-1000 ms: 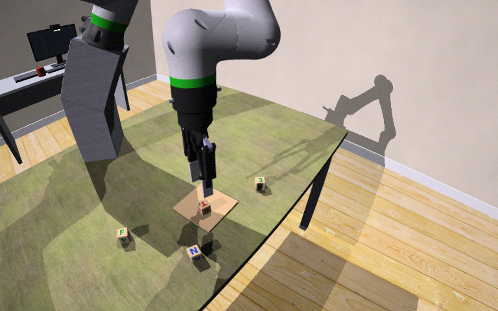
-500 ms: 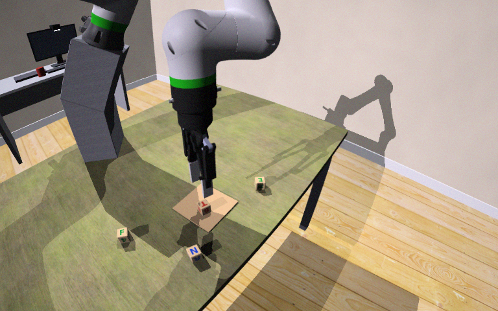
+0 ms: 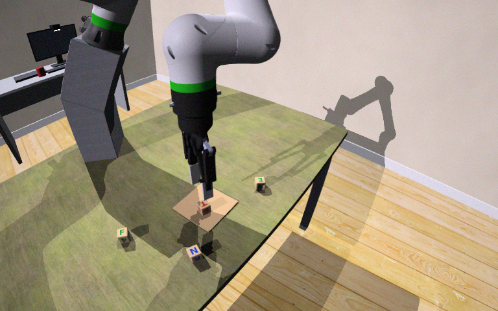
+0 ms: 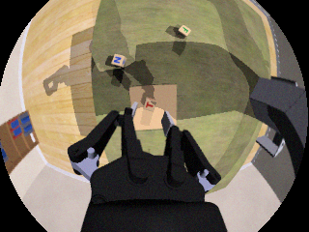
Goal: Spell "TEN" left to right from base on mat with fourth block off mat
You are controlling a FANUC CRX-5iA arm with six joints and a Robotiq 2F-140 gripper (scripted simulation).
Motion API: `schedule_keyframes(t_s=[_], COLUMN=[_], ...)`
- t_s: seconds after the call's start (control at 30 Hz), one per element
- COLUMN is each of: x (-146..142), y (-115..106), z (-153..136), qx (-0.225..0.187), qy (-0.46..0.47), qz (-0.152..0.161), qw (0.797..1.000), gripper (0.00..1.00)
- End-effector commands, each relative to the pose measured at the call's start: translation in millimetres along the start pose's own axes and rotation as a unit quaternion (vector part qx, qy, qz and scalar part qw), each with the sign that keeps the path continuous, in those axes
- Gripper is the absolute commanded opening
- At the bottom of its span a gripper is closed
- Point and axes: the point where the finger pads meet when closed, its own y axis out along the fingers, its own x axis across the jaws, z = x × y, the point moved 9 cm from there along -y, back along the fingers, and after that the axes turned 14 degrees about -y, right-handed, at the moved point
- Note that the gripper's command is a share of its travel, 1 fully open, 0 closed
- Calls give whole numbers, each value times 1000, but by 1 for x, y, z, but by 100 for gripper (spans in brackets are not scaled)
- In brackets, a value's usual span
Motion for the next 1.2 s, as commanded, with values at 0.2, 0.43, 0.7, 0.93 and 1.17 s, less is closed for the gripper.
schedule_keyframes(t_s=[0.2, 0.43, 0.7, 0.93, 1.17], x=[0, 0, 0, 0, 0], y=[11, 22, 31, 39, 42], z=[0, 1, 1, 1, 1], qx=[0, 0, 0, 0, 0], qy=[0, 0, 0, 0, 0], qz=[0, 0, 0, 0, 0], qw=[1000, 1000, 1000, 1000, 1000], gripper=[40, 40, 40, 40, 40])
